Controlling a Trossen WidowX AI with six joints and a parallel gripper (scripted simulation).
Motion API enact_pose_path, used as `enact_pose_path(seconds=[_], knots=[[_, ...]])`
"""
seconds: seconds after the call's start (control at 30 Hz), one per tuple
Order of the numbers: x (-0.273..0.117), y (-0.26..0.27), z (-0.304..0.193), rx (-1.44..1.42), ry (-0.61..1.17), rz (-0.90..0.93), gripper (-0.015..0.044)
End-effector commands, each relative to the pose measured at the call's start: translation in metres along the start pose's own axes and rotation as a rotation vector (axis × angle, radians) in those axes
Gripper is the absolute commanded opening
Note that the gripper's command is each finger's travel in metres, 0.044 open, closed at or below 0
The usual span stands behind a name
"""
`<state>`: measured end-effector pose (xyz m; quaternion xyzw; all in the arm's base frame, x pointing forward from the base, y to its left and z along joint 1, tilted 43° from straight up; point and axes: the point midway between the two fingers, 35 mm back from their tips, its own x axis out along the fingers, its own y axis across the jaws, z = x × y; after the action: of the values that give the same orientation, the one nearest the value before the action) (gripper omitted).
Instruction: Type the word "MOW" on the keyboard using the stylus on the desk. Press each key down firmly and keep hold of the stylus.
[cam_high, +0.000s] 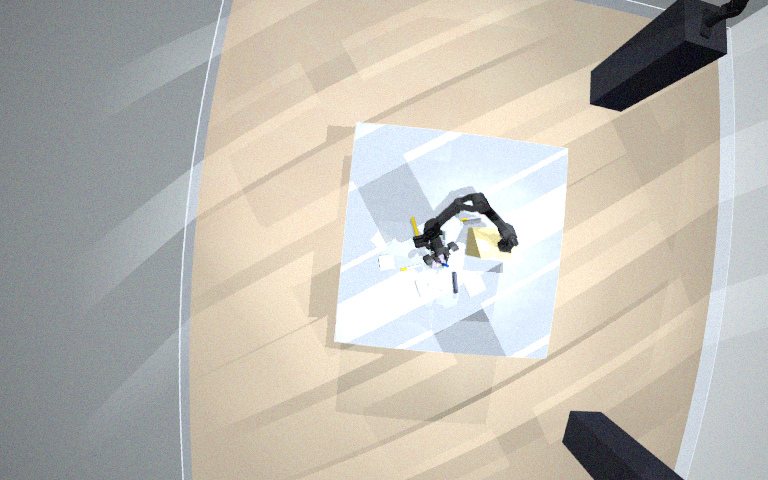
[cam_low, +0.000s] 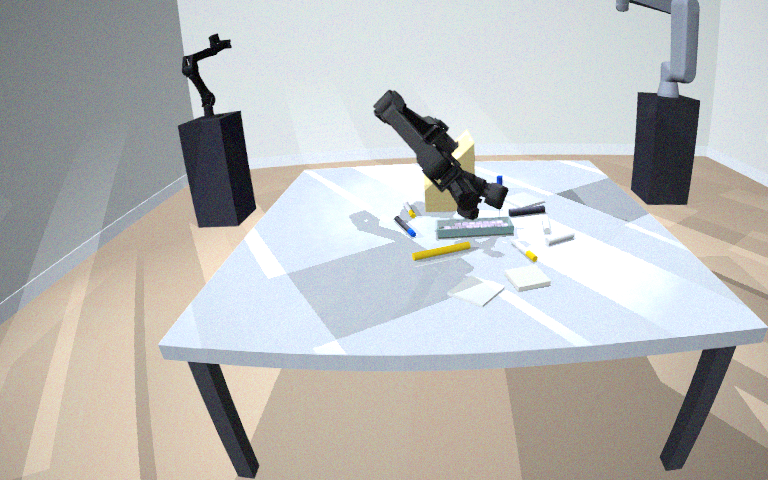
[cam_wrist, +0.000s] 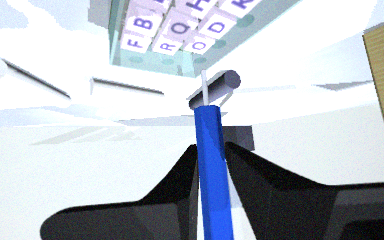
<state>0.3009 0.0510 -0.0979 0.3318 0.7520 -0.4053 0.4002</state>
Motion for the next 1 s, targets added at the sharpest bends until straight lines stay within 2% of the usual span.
enact_pose_path(seconds=[0.0, 0.07, 0.1, 0.97], knots=[[-0.0001, 0.0006, 0.0016, -0.005, -0.006, 0.001, 0.0026], [-0.0003, 0.002, 0.0025, -0.005, -0.006, 0.001, 0.0079], [-0.0004, 0.0026, 0.0029, -0.005, -0.006, 0.001, 0.0081], [0.0041, 0.0029, 0.0112, -0.005, -0.006, 0.001, 0.0081]])
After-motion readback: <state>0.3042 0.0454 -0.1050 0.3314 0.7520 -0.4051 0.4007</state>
